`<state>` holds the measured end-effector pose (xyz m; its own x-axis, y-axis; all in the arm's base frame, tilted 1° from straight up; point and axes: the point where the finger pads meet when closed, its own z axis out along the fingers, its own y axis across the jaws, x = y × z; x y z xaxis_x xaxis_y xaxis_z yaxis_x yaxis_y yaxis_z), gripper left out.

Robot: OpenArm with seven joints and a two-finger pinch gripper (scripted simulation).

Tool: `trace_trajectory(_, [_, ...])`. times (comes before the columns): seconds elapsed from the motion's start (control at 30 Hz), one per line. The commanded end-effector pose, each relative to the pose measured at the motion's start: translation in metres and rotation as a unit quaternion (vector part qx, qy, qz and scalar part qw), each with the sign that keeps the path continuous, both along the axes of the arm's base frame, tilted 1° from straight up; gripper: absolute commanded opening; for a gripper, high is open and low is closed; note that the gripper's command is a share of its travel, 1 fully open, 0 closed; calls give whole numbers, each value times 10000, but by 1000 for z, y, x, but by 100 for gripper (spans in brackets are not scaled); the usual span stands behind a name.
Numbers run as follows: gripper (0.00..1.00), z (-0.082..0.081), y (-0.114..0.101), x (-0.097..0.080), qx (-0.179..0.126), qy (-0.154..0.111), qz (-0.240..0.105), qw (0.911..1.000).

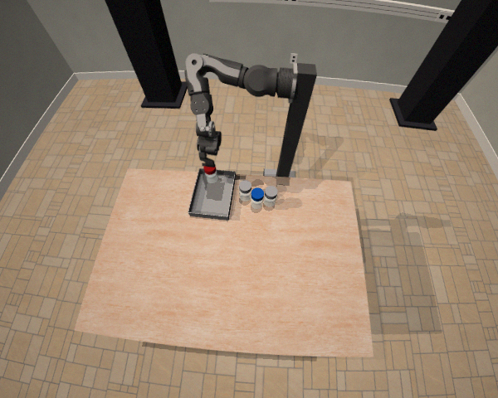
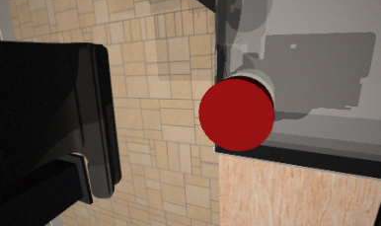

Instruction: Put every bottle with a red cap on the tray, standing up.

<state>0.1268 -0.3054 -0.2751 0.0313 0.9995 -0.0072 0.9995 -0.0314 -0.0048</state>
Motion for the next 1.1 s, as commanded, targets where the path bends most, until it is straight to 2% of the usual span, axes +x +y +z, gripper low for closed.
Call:
trace_trajectory(0.0, [52, 7, 0, 10, -10, 26, -7, 10000])
trace_trajectory(0.23, [52, 33, 0, 56, -10, 26, -7, 10000])
trace_trajectory(0.47, [52, 33, 0, 56, -10, 26, -7, 10000])
trace_trajectory(0.8, [52, 46, -1, 77, -1, 4, 0, 10000])
trace_trajectory(1.07, [52, 46, -1, 78, 8, -24, 0, 10000])
